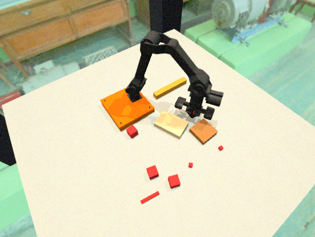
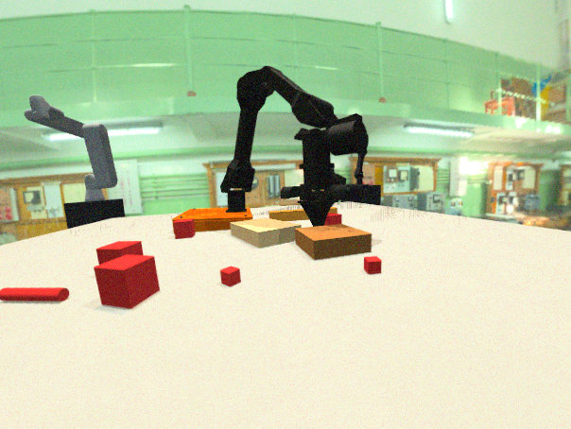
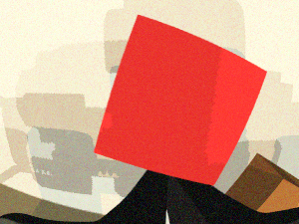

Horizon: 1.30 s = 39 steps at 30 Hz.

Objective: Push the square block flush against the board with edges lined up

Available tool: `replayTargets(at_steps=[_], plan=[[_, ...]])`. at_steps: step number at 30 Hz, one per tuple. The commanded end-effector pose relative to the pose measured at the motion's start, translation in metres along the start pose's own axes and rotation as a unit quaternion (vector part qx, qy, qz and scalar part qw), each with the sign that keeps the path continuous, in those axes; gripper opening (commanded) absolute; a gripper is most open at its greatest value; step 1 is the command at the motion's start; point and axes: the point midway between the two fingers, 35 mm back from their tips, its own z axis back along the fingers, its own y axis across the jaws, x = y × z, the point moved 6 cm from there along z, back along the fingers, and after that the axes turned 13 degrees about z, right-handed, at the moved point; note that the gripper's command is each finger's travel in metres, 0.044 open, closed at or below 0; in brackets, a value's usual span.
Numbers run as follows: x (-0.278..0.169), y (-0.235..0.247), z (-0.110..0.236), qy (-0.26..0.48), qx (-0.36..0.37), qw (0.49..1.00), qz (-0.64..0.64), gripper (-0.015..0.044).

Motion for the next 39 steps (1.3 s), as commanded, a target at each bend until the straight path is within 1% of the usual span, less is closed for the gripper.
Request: replayTargets(at_steps=[1, 39], plan=[[0.003, -0.001, 0.000, 0.000, -0.001, 1.000, -0.003, 0.0000], [0.033, -0.010, 0.000, -0.001, -0.001, 1.000, -0.003, 0.0000]])
